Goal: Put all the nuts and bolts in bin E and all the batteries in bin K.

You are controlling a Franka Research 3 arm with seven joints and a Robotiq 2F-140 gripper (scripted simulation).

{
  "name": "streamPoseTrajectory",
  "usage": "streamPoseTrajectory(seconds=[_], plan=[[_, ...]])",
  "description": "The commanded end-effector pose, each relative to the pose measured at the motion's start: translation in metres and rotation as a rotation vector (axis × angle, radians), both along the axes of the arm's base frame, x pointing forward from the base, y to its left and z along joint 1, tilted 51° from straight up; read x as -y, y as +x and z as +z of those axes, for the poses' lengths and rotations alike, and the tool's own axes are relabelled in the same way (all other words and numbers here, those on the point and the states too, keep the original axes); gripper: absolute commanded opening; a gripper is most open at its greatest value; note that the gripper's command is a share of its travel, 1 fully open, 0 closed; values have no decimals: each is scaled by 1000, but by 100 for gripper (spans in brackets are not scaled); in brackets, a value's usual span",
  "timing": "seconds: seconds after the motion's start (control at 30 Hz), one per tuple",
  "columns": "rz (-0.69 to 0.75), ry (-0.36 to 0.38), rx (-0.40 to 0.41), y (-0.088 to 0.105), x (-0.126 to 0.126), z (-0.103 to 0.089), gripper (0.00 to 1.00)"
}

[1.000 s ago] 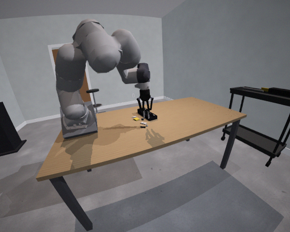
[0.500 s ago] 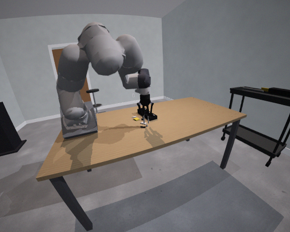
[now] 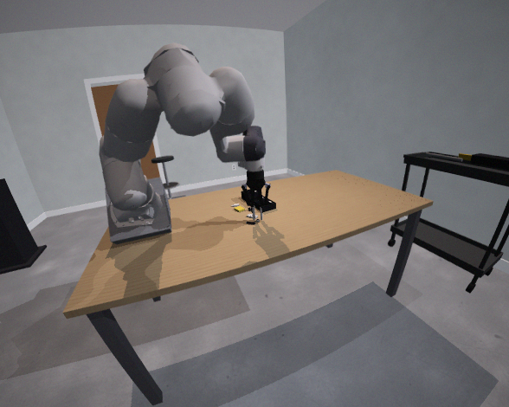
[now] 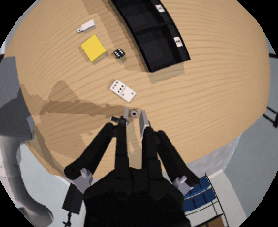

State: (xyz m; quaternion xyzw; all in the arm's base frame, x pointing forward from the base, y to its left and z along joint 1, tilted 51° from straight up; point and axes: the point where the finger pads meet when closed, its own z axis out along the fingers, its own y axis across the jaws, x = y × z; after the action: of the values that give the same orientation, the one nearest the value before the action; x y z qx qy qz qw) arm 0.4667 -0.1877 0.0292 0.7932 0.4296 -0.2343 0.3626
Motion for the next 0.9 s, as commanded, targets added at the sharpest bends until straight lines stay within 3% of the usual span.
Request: streamPoseTrajectory(seconds=[0.0, 0.87], plan=[[-3, 2, 10, 1, 5, -4, 19], [-3, 2, 10, -1, 8, -4, 19]])
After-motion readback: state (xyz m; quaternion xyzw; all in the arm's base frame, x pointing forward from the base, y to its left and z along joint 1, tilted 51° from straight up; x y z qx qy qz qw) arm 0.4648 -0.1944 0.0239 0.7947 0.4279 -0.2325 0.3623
